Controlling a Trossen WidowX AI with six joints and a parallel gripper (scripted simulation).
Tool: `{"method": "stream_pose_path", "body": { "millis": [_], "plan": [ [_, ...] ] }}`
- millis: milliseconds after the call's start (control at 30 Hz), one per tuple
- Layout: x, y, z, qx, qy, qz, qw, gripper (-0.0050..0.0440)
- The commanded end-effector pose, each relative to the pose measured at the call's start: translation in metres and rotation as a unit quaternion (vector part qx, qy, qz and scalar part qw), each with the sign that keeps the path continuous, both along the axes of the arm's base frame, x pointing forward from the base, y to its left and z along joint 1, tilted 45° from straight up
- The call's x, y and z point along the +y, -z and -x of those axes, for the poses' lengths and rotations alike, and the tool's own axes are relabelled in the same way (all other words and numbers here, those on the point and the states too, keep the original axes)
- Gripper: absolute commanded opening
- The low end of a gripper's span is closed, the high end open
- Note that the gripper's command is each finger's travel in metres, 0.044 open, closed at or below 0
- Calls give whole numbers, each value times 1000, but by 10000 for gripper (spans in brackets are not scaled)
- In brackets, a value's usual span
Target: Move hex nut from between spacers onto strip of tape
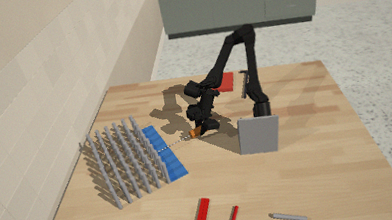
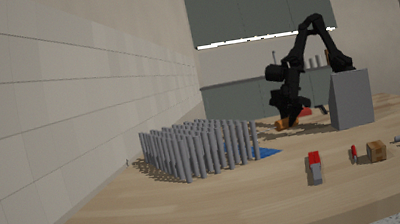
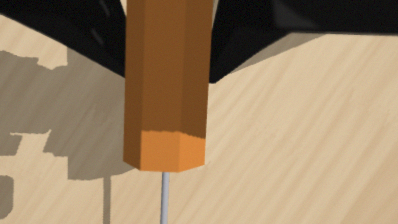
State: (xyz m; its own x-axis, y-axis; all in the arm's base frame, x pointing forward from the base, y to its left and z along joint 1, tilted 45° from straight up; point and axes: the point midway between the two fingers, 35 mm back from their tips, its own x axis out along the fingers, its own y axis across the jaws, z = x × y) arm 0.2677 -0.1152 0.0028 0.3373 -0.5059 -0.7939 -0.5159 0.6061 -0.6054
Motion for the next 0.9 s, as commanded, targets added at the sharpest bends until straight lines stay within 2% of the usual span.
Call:
{"method": "stream_pose_path", "body": {
  "millis": [0,867],
  "plan": [
    [4,-2,-13,-14,-6,-1,1000,-50],
    [14,11,-44,-16,-5,-1,1000,-50]
  ]
}}
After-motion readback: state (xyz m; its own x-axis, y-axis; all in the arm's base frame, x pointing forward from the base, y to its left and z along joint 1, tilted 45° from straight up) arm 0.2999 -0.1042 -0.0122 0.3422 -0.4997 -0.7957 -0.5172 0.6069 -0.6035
